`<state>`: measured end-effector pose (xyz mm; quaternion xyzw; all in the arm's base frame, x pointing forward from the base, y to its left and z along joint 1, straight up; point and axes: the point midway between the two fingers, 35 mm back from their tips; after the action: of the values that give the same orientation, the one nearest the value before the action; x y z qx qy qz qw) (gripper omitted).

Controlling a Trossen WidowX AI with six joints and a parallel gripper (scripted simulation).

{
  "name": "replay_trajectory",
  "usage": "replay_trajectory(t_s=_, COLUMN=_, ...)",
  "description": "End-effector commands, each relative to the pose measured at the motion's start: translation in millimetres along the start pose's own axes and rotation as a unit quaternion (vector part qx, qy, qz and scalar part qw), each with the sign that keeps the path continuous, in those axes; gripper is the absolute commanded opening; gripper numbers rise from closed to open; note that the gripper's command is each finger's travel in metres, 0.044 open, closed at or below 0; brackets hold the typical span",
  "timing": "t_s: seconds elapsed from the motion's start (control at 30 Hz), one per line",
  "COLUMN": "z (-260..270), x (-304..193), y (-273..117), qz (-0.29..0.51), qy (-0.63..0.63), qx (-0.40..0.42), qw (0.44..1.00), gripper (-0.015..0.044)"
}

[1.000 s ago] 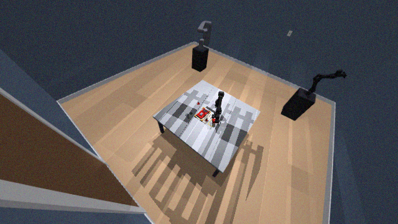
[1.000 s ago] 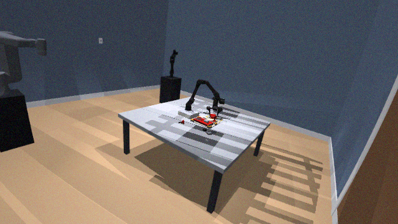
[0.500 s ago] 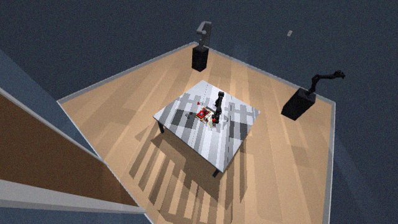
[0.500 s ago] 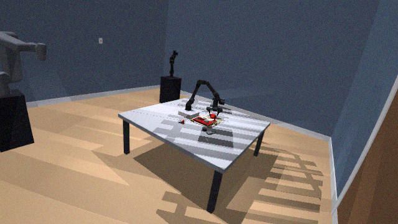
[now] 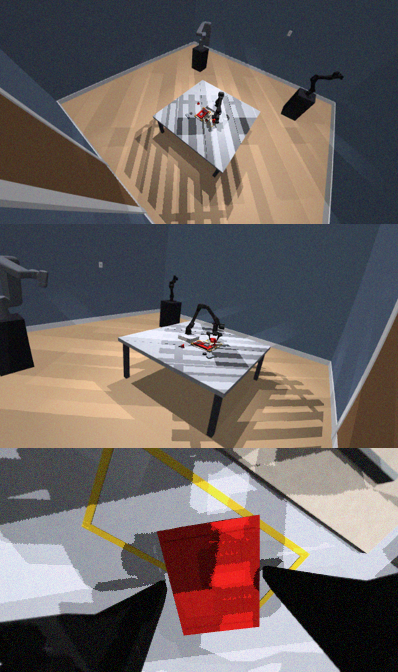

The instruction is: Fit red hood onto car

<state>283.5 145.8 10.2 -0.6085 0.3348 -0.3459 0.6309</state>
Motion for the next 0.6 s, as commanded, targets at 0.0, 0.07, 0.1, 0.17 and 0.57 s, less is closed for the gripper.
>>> replay_trajectory(t_s=0.0, z=0.1, x=0.5, y=2.5, qz=-0.002, qy=-0.001, qx=0.001, qw=1.000, gripper=0.0440)
replay_trajectory(t_s=0.07, z=0.1, x=0.5, y=3.5, qz=-0.002, qy=-0.001, qx=0.001, qw=1.000, gripper=0.0440)
replay_trajectory(t_s=0.1, z=0.0, x=0.0, y=1.5, qz=0.000, qy=0.000, qx=0.000, qw=1.000, gripper=0.0414)
replay_trajectory(t_s=0.17, z=0.0, x=0.0, y=1.5, qz=0.000, qy=0.000, qx=0.000, qw=1.000, gripper=0.0361)
replay_trajectory(t_s=0.57, z=-0.1, x=0.0, y=1.3, qz=0.000, qy=0.000, qx=0.000, qw=1.000, gripper=0.0222)
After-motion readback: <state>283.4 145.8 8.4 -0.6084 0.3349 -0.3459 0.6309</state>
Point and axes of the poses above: the point midway between the two fingers, 35 mm back from their tips, its own y axis out along the fingers, its own z axis across the jaws, x = y × z, and after that the axes turned 5 degrees about y, right-handed
